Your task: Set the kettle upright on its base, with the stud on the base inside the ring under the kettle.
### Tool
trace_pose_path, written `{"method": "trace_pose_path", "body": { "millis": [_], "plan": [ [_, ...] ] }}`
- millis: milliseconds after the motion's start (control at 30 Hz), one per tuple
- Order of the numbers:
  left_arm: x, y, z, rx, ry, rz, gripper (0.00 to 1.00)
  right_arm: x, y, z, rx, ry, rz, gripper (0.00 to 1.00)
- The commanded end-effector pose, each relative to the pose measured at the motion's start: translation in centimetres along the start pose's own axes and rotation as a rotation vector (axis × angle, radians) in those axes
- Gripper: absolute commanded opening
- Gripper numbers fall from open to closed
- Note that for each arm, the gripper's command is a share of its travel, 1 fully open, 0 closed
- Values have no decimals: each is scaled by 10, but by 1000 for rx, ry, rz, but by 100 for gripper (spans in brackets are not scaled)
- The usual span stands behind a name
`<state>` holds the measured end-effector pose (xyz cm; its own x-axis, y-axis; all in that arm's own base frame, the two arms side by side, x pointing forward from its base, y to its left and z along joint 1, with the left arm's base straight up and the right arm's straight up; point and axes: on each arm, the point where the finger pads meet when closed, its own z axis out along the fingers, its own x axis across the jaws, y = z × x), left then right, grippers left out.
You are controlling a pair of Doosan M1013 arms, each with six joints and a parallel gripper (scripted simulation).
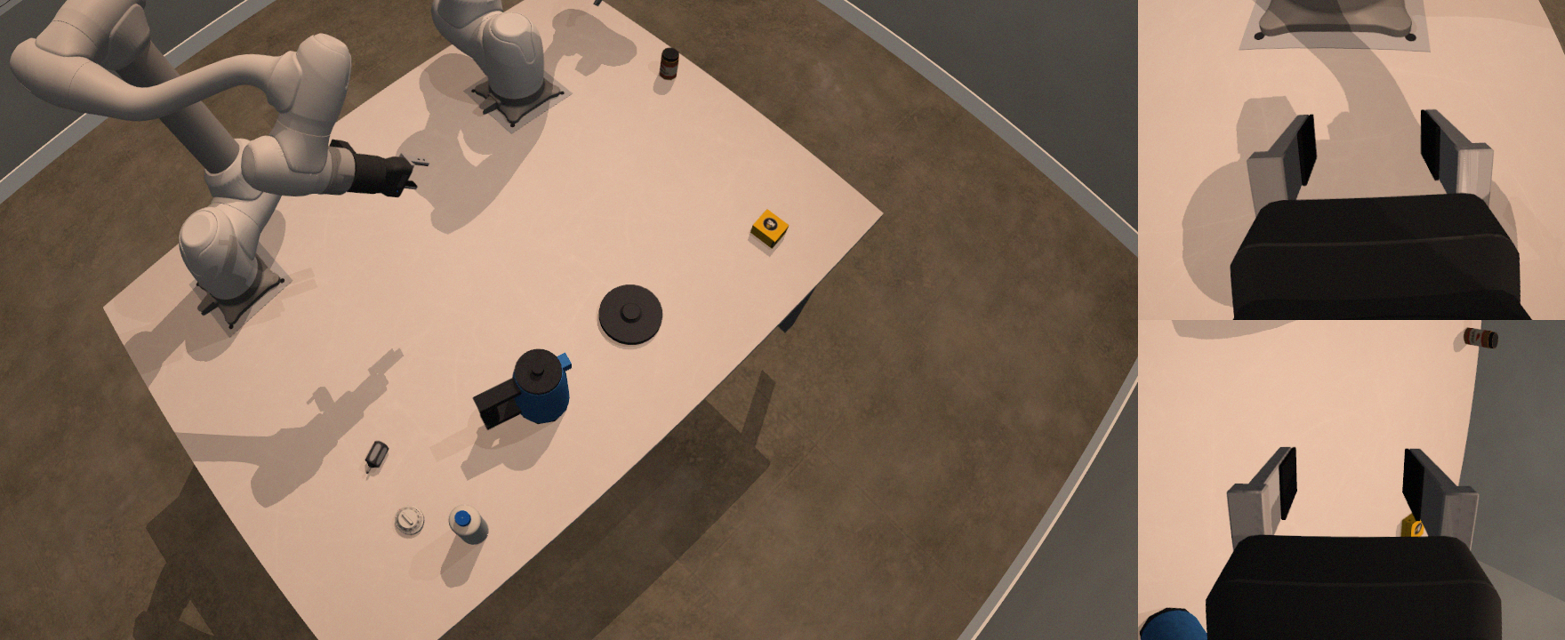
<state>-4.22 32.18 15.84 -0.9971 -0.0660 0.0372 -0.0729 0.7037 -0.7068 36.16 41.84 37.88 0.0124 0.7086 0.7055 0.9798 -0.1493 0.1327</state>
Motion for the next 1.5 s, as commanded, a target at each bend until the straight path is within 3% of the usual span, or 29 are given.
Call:
{"method": "trace_pose_path", "body": {
  "millis": [0, 733, 1467],
  "plan": [
    [0, 0, 0, -1, 0, 0, 100, 1, 3, 0, 2, -5, 14, 100],
    [0, 0, 0, -1, 0, 0, 100, 4, 51, 8, 21, -98, 229, 100],
    [0, 0, 0, -1, 0, 0, 100, -17, 173, 26, -42, -341, 742, 100]
  ]
}}
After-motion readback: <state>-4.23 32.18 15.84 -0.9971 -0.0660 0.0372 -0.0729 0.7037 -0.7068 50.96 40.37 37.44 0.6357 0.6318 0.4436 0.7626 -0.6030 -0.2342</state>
